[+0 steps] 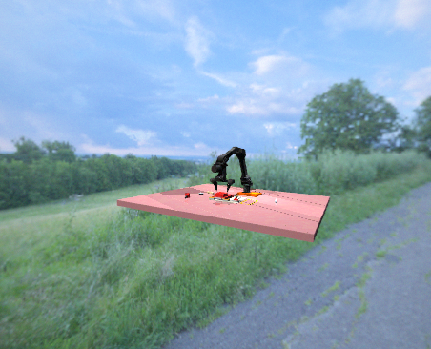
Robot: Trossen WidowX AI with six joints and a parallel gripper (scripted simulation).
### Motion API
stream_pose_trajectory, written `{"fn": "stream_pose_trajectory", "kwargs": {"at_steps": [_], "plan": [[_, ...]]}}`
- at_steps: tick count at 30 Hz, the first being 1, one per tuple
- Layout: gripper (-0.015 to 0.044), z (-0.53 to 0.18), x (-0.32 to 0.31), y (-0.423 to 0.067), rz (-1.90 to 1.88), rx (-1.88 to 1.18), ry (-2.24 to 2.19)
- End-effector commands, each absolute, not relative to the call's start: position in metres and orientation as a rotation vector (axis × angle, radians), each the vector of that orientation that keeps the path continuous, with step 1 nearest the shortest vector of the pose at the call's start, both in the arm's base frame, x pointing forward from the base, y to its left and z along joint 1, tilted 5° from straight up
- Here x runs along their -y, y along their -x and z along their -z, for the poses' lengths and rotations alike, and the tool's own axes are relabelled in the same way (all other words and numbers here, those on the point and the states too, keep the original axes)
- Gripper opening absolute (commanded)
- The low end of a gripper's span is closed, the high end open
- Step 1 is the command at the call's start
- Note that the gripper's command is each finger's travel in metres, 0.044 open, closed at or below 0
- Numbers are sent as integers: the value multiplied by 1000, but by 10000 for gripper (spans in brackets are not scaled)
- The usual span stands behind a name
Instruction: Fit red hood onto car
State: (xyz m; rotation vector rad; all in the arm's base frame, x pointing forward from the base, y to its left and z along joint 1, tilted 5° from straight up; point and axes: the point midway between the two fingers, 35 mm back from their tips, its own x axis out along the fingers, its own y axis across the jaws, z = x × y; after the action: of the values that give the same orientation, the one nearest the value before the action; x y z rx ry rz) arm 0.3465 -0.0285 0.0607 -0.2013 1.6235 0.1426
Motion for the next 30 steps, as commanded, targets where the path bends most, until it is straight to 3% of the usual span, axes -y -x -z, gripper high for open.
{"fn": "stream_pose_trajectory", "kwargs": {"at_steps": [1,30], "plan": [[440,-96,27,-351,-134,-1601,200],[440,-111,27,-350,-134,-1603,200]]}}
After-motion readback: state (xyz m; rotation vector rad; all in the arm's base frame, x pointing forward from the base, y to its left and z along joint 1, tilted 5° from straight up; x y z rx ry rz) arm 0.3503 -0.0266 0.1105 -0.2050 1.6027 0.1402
